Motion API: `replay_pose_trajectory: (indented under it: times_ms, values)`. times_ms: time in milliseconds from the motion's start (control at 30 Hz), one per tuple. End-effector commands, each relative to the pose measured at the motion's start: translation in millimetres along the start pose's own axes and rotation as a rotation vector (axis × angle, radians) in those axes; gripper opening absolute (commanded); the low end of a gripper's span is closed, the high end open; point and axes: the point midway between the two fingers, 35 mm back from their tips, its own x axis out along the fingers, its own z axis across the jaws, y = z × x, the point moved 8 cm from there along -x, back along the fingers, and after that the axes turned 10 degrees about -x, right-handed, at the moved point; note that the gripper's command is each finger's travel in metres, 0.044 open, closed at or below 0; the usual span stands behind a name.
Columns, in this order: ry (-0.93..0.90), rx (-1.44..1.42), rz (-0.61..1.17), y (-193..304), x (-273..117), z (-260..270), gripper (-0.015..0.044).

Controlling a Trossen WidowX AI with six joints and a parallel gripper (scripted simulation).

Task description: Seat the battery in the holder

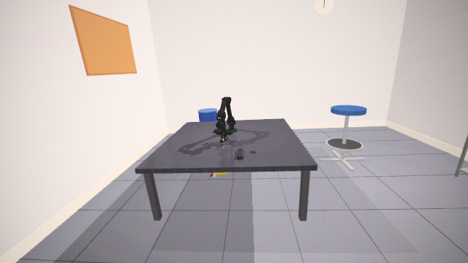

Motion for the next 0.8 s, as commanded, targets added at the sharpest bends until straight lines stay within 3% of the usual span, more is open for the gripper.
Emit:
replay_pose_trajectory:
  times_ms: [0,767]
  values:
    - [0.008,0.004,-0.016,0,0,-1,0.0059]
    - [0.003,0.006,-0.030,15,2,1,0.0059]
